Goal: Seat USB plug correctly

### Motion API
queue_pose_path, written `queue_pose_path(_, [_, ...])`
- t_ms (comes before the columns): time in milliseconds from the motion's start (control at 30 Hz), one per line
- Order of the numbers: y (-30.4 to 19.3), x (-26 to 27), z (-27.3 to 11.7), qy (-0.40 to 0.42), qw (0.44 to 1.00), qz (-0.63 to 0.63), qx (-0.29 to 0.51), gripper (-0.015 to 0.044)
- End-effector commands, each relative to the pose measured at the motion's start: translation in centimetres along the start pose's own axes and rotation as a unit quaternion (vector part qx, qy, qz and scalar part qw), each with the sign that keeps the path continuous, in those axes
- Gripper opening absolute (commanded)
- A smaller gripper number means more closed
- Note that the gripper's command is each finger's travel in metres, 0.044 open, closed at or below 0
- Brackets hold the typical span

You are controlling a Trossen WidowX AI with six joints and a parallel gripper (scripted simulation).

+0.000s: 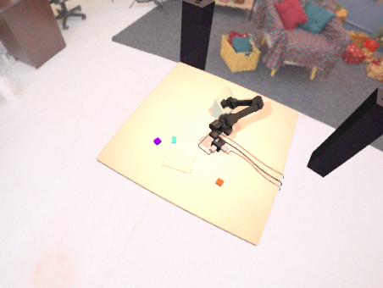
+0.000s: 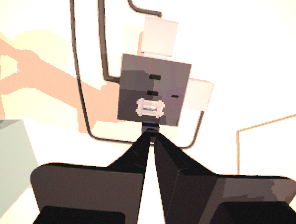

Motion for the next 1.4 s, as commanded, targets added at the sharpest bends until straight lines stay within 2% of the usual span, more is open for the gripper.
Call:
queue_pose_path(0, [-0.01,0.02,0.09,0.000,1.000,0.002,-0.003,0.0000])
queue_pose_path(1367, [0.09,-0.01,0.57,0.001,1.000,0.006,-0.018,0.0000])
Point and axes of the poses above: the point midway between the two fingers, 35 mm back from their tips, its own z axis out along the fingers, its own x axis across the jaws, y = z × x, the point moved 3 cm from there along -z, back along the fingers, and after that the axes turned 6 degrees about z, right-handed, at the moved point
